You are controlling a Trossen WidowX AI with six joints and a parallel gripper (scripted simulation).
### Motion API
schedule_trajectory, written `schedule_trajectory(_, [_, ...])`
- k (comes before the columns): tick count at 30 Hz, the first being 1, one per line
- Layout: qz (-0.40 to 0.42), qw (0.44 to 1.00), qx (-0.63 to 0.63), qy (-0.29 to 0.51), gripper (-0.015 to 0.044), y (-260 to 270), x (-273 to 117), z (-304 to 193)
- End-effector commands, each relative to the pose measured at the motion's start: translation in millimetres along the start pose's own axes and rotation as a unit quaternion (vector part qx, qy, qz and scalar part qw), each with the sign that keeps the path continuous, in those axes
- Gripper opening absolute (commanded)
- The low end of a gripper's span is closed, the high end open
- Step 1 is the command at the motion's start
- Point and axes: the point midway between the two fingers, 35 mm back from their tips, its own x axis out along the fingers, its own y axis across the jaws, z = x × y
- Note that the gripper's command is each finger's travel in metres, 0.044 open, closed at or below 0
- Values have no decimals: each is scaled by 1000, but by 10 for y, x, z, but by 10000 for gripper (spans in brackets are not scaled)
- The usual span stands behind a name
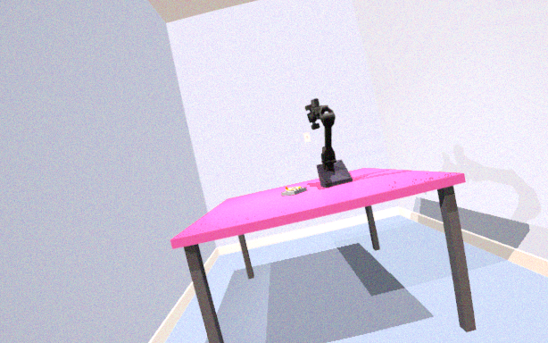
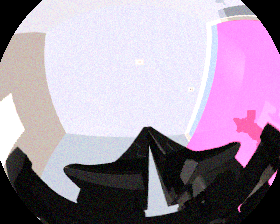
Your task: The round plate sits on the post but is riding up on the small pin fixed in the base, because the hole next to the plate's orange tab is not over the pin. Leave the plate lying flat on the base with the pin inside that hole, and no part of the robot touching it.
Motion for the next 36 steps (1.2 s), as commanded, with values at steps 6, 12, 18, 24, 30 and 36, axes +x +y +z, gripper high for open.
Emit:
schedule_trajectory(6, [-90, 923, -308, 211, 0, -559, 164, -1552])
schedule_trajectory(12, [-111, 794, -483, 351, 0, -1121, -42, -2445])
schedule_trajectory(18, [-112, 645, -600, 460, 0, -1739, -397, -3093])
schedule_trajectory(24, [-96, 472, -678, 555, 0, -2337, -850, -3511])
schedule_trajectory(30, [-42, 174, -713, 678, 0, -3155, -1674, -3803])
schedule_trajectory(36, [-26, 101, -704, 702, 0, -3342, -1890, -3819])
